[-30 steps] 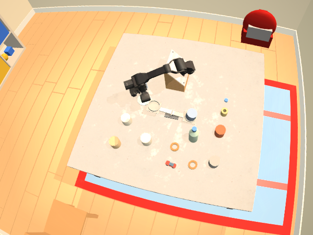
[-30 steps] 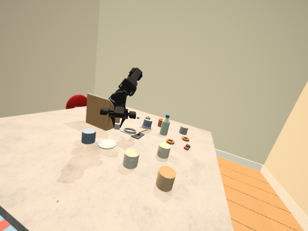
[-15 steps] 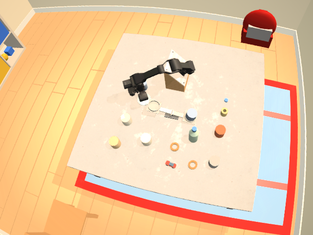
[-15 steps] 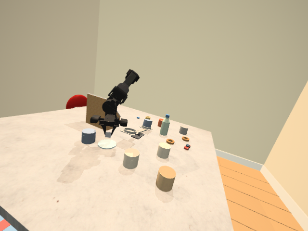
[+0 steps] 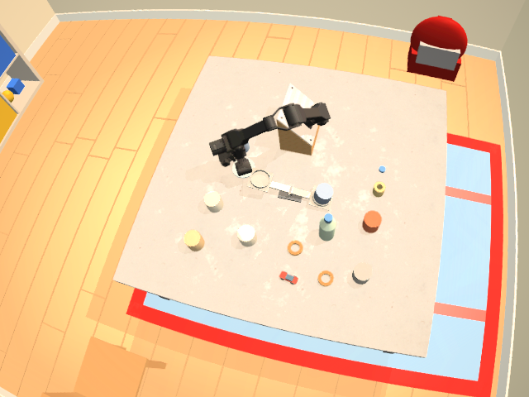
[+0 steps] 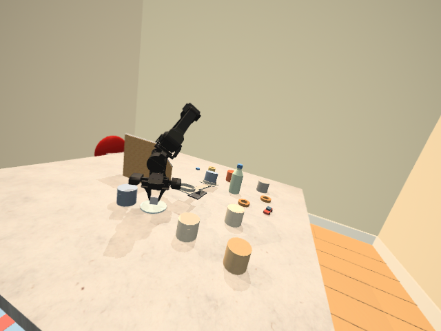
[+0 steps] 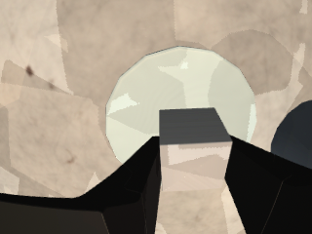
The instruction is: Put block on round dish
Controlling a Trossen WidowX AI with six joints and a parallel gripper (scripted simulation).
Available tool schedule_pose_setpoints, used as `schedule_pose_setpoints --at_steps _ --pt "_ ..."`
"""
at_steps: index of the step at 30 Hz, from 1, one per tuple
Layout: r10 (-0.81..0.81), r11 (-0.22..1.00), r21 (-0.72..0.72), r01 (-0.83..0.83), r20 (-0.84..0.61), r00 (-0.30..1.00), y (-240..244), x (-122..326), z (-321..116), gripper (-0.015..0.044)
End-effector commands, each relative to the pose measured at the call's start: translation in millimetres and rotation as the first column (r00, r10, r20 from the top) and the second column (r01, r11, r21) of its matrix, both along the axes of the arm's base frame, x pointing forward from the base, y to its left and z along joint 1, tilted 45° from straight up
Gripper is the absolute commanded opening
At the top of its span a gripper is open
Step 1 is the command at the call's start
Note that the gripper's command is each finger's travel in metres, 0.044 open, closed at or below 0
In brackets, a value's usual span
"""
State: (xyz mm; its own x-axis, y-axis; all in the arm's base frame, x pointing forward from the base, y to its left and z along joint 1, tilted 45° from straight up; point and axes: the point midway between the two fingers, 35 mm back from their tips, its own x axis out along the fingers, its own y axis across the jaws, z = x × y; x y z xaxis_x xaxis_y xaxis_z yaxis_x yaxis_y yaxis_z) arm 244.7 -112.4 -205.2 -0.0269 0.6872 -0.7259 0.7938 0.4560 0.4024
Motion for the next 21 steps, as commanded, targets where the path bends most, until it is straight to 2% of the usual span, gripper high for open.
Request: schedule_pose_setpoints --at_steps 1,7,21 --pt "-0.003 1.0 0.007 0.004 -0.004 1.0 6.2 -1.1 -4.1 0.0" --pt "-0.003 1.0 0.008 0.003 -0.004 1.0 12.4 -1.5 -10.3 0.0" --pt "0.001 1.0 0.002 -0.001 -0.003 1.0 7.9 -0.8 -7.9 0.0368"
